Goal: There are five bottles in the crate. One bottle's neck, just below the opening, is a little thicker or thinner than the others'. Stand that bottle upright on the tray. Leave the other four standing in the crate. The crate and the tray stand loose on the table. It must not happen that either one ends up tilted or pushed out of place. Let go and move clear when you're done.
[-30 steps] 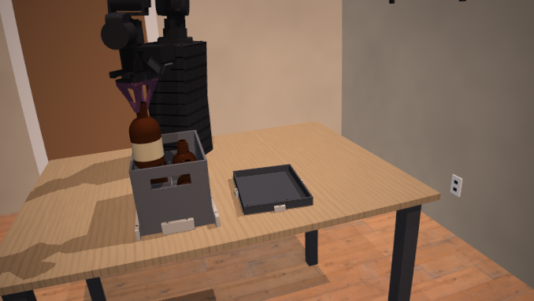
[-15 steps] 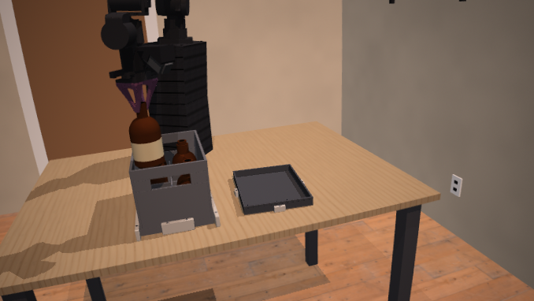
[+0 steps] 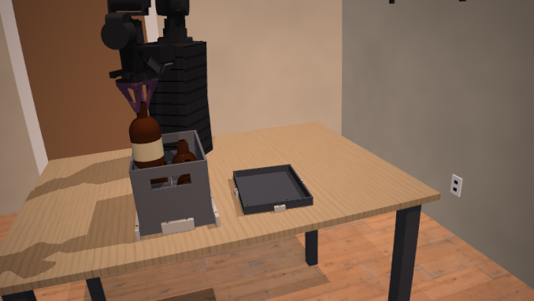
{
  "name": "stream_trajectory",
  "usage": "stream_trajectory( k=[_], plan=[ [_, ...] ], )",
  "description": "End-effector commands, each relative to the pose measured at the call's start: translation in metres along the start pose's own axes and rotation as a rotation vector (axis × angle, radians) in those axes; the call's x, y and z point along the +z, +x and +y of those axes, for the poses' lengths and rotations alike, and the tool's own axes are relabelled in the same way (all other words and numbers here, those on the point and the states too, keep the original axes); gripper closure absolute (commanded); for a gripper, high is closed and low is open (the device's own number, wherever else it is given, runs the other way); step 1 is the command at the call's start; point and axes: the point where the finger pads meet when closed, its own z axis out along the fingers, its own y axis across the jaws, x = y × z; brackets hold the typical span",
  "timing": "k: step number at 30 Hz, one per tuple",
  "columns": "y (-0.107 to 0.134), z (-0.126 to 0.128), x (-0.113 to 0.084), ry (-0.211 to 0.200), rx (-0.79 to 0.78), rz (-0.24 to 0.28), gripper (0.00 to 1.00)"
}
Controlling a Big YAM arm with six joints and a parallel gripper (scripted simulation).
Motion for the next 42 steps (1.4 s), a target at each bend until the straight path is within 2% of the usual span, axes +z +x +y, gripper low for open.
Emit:
stream_trajectory(
  k=[1,42],
  plan=[
    [0.0058,-0.0095,-0.0219,0.023,0.006,-0.016,1.00],
    [0.0059,-0.0093,-0.0269,0.023,0.006,-0.016,1.00]
  ],
)
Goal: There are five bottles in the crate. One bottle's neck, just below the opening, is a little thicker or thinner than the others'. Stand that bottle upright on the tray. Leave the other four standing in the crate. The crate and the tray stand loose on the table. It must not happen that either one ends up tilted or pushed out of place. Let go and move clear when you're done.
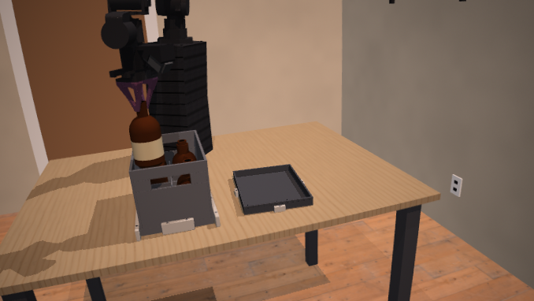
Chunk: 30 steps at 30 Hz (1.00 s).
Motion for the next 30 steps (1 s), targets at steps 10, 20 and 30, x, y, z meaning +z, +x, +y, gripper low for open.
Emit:
stream_trajectory(
  k=[10,20,30],
  plan=[
    [0.004,-0.013,-0.038,0.032,0.005,-0.021,1.00],
    [0.003,-0.014,-0.042,0.035,0.005,-0.022,1.00],
    [0.003,-0.014,-0.042,0.035,0.005,-0.022,1.00]
  ],
)
